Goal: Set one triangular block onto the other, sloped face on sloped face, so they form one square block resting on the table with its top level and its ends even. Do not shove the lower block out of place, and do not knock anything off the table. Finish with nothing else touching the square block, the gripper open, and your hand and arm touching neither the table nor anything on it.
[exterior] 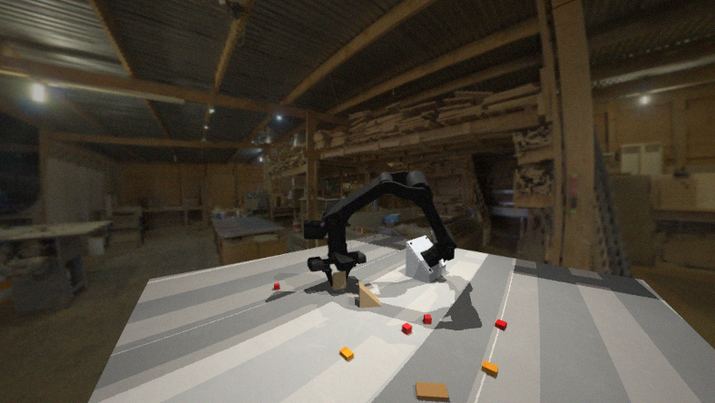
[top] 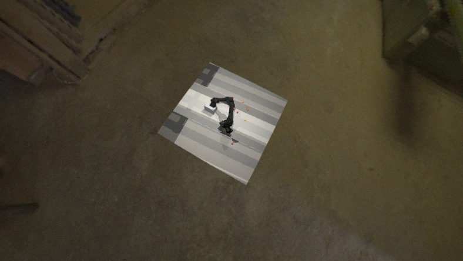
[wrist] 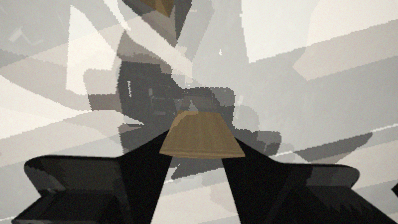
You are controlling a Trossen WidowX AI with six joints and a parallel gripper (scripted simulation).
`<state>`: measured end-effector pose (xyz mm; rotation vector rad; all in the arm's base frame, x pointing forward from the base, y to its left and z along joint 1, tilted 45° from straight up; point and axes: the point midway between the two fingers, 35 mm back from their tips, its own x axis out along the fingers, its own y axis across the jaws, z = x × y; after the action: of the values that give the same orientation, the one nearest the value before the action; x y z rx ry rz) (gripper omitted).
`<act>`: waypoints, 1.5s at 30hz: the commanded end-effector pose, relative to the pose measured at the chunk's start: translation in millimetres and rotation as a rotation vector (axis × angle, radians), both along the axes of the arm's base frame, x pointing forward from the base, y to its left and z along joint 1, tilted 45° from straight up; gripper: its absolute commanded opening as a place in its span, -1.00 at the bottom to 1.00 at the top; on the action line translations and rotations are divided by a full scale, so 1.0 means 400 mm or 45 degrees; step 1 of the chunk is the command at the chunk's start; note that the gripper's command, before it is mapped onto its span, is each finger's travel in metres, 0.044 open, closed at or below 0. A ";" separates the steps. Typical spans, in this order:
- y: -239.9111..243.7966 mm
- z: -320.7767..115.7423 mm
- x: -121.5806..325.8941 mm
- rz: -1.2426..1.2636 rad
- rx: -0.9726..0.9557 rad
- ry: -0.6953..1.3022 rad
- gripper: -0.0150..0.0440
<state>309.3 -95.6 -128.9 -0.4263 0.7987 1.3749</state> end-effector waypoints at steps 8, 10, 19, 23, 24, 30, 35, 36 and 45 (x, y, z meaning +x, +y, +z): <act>0.006 -0.005 -0.002 0.001 0.002 0.003 -0.05; 0.006 -0.005 -0.002 0.001 0.002 0.003 0.13; 0.006 -0.005 -0.002 0.001 0.002 0.003 0.93; 0.006 -0.005 -0.002 0.001 0.002 0.003 1.00; 0.006 -0.005 -0.002 0.001 0.002 0.003 1.00; -0.056 0.054 0.001 0.000 0.000 0.004 1.00; -0.100 0.101 -0.002 0.000 0.000 0.005 1.00; -0.100 0.101 -0.002 0.000 0.000 0.005 1.00; -0.093 0.099 0.005 -0.112 -0.041 0.125 1.00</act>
<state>310.3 -135.4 -90.7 -0.3985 0.8305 1.3439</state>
